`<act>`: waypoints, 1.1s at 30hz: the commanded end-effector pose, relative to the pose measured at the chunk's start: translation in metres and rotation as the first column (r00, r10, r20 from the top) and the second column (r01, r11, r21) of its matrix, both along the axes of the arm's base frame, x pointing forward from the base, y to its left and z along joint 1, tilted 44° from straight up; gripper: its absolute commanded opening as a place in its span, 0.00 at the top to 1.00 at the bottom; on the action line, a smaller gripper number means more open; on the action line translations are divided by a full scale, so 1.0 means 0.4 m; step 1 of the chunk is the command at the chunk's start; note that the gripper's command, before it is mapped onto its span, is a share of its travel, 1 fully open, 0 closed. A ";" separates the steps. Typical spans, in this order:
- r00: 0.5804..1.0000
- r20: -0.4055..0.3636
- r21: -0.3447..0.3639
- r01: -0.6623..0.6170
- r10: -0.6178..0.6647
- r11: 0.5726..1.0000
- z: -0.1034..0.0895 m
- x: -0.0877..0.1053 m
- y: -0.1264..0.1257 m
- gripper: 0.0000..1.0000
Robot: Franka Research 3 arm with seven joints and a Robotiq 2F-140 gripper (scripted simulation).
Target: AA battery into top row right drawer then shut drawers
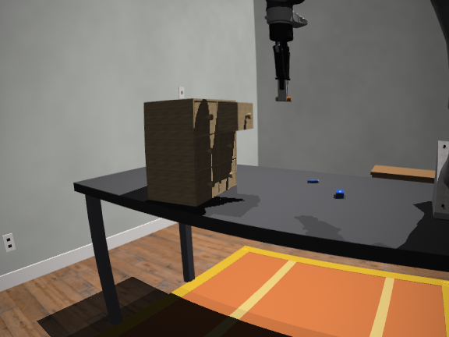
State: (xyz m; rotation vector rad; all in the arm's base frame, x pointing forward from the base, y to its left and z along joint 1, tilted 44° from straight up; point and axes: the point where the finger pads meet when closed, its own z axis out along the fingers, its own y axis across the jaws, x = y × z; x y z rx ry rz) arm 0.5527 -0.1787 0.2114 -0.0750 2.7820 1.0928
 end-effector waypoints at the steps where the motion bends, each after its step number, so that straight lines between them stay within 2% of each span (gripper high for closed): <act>1: 1.000 -0.022 0.013 -0.003 0.003 1.000 0.012 -0.015 -0.006 0.85; 13: 1.000 -0.022 0.013 -0.003 0.003 1.000 0.045 -0.019 -0.038 0.85; 33: 1.000 -0.001 0.015 0.017 -0.017 1.000 0.049 -0.020 -0.043 0.85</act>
